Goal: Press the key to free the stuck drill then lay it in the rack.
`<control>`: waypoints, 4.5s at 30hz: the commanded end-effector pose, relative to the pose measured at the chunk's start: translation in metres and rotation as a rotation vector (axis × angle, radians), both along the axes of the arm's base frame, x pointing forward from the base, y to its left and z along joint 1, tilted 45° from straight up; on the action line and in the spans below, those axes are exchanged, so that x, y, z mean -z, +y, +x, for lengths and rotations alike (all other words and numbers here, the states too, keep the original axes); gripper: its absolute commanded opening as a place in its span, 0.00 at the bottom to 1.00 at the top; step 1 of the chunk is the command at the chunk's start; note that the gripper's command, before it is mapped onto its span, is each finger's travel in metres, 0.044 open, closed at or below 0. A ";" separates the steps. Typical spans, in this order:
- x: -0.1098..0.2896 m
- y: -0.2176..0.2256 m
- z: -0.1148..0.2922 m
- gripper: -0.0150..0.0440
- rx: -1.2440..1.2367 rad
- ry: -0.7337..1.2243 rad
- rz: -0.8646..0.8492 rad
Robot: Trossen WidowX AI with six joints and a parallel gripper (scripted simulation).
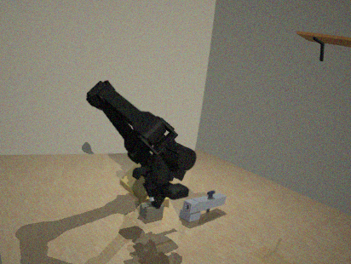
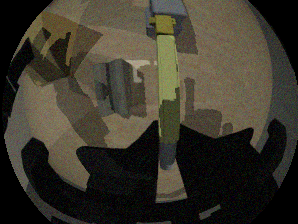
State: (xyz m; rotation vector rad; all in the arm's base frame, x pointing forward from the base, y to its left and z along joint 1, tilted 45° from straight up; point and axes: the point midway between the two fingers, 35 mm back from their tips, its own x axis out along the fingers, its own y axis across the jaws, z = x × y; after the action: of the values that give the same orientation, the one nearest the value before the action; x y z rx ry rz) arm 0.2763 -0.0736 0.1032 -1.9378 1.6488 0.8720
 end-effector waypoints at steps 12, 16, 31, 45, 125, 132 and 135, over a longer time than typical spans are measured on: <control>-0.004 -0.010 -0.022 0.25 -0.003 0.006 -0.004; -0.005 -0.012 -0.028 0.25 -0.003 0.006 -0.004; -0.007 -0.022 -0.049 0.25 -0.003 0.007 -0.004; 0.002 -0.034 -0.053 0.25 -0.003 0.007 -0.005; 0.035 -0.061 -0.053 0.25 -0.003 0.007 -0.007; 0.029 -0.063 -0.051 0.39 -0.003 -0.004 -0.026; 0.029 -0.063 -0.051 0.52 -0.003 -0.004 -0.026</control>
State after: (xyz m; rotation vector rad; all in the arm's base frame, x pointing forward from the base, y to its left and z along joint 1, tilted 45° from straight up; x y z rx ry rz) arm 0.2255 -0.1369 0.0737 -1.9587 1.6646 0.8531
